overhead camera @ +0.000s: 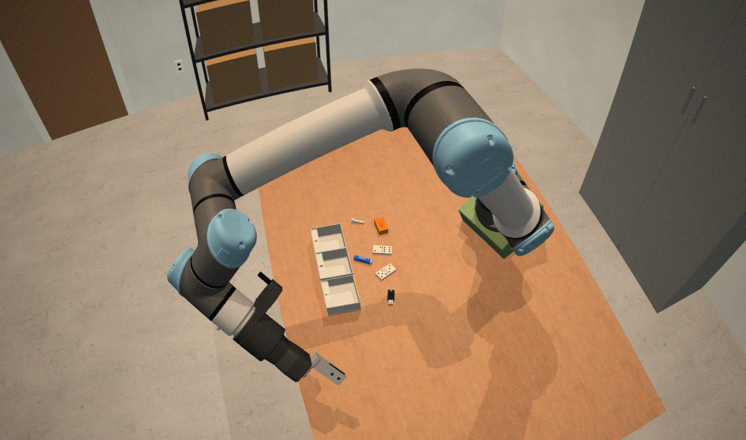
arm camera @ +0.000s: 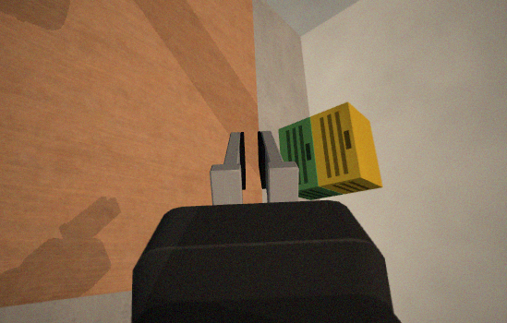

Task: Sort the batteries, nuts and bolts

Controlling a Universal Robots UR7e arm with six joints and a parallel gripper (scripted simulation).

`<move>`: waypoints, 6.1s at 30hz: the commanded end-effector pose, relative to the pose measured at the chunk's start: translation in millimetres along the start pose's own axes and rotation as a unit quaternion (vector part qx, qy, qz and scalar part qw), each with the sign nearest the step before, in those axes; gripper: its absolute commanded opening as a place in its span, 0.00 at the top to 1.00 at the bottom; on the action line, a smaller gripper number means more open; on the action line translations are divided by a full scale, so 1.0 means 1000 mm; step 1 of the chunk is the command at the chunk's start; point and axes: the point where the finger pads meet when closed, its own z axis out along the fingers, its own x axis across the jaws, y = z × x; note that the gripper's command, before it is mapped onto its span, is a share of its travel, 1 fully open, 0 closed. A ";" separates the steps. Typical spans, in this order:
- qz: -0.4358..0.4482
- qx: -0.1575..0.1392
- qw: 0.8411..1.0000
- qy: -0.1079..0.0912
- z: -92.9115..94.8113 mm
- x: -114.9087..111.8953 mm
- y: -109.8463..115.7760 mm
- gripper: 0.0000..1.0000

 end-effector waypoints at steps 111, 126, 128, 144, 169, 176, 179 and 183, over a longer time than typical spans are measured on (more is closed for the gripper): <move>0.135 -0.293 0.863 -0.388 -0.095 -0.288 -0.308 0.69; 0.134 -0.293 0.864 -0.387 -0.092 -0.300 -0.318 0.69; 0.134 -0.293 0.864 -0.387 -0.092 -0.300 -0.319 0.69; -0.030 -0.224 0.876 -0.427 -0.118 -0.375 -0.263 0.69; -0.258 -0.111 0.847 -0.451 -0.138 -0.446 -0.213 0.69; -0.317 -0.074 0.826 -0.461 -0.140 -0.446 -0.214 0.69; -0.338 -0.060 0.817 -0.463 -0.140 -0.446 -0.214 0.69; -0.370 -0.038 0.802 -0.467 -0.140 -0.446 -0.214 0.69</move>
